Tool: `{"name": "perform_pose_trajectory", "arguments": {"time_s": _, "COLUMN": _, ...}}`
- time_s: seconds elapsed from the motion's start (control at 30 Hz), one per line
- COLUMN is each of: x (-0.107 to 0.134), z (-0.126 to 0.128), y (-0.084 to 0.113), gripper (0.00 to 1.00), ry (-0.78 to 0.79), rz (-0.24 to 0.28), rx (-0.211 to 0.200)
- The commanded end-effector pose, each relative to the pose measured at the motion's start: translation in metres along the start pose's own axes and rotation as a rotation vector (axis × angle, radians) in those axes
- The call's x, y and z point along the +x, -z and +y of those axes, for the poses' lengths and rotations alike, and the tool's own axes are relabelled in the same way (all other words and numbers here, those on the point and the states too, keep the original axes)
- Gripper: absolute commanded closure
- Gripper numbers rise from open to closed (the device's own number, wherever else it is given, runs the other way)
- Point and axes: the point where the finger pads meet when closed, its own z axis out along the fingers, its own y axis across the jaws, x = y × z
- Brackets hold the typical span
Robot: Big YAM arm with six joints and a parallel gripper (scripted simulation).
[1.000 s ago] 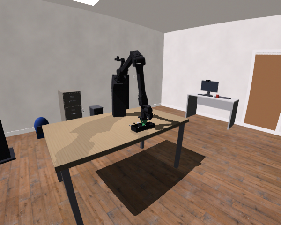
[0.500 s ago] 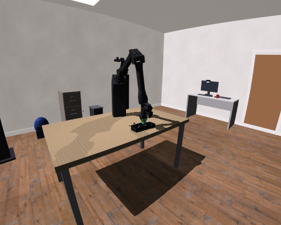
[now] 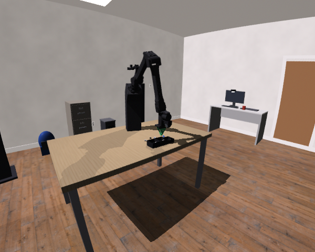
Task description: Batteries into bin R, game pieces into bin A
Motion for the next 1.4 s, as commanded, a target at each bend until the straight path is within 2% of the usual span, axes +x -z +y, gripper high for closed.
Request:
{"name": "perform_pose_trajectory", "arguments": {"time_s": 0.0, "x": 0.011, "z": 0.013, "y": -0.003, "gripper": 0.92, "ry": 0.011, "rz": 0.020, "rx": -0.011}}
{"name": "perform_pose_trajectory", "arguments": {"time_s": 0.07, "x": 0.011, "z": 0.013, "y": -0.003, "gripper": 0.92, "ry": 0.011, "rz": 0.020, "rx": -0.011}}
{"name": "perform_pose_trajectory", "arguments": {"time_s": 0.13, "x": 0.001, "z": 0.022, "y": 0.000, "gripper": 0.92, "ry": 0.005, "rz": 0.006, "rx": -0.009}}
{"name": "perform_pose_trajectory", "arguments": {"time_s": 0.57, "x": 0.000, "z": 0.089, "y": -0.002, "gripper": 0.92, "ry": 0.010, "rz": 0.015, "rx": -0.010}}
{"name": "perform_pose_trajectory", "arguments": {"time_s": 0.63, "x": 0.000, "z": 0.089, "y": -0.002, "gripper": 0.92, "ry": 0.010, "rz": 0.015, "rx": -0.010}}
{"name": "perform_pose_trajectory", "arguments": {"time_s": 0.67, "x": -0.019, "z": 0.091, "y": 0.012, "gripper": 0.92, "ry": -0.003, "rz": -0.022, "rx": -0.012}}
{"name": "perform_pose_trajectory", "arguments": {"time_s": 0.7, "x": -0.009, "z": 0.097, "y": 0.004, "gripper": 0.92, "ry": 0.004, "rz": -0.001, "rx": -0.011}}
{"name": "perform_pose_trajectory", "arguments": {"time_s": 0.77, "x": -0.009, "z": 0.097, "y": 0.004, "gripper": 0.92, "ry": 0.005, "rz": -0.001, "rx": -0.011}}
{"name": "perform_pose_trajectory", "arguments": {"time_s": 0.83, "x": -0.010, "z": 0.086, "y": 0.001, "gripper": 0.92, "ry": -0.012, "rz": -0.001, "rx": 0.001}}
{"name": "perform_pose_trajectory", "arguments": {"time_s": 0.87, "x": -0.005, "z": 0.083, "y": -0.009, "gripper": 0.92, "ry": -0.016, "rz": 0.005, "rx": 0.006}}
{"name": "perform_pose_trajectory", "arguments": {"time_s": 1.13, "x": -0.005, "z": 0.083, "y": -0.030, "gripper": 0.92, "ry": 0.002, "rz": 0.000, "rx": 0.002}}
{"name": "perform_pose_trajectory", "arguments": {"time_s": 1.2, "x": -0.005, "z": 0.083, "y": -0.030, "gripper": 0.92, "ry": 0.002, "rz": 0.000, "rx": 0.002}}
{"name": "perform_pose_trajectory", "arguments": {"time_s": 1.23, "x": -0.023, "z": 0.079, "y": -0.021, "gripper": 0.92, "ry": -0.012, "rz": -0.035, "rx": 0.002}}
{"name": "perform_pose_trajectory", "arguments": {"time_s": 1.3, "x": -0.005, "z": 0.083, "y": -0.038, "gripper": 0.92, "ry": 0.002, "rz": 0.000, "rx": 0.002}}
{"name": "perform_pose_trajectory", "arguments": {"time_s": 1.37, "x": -0.004, "z": 0.083, "y": -0.044, "gripper": 0.92, "ry": 0.002, "rz": 0.001, "rx": 0.002}}
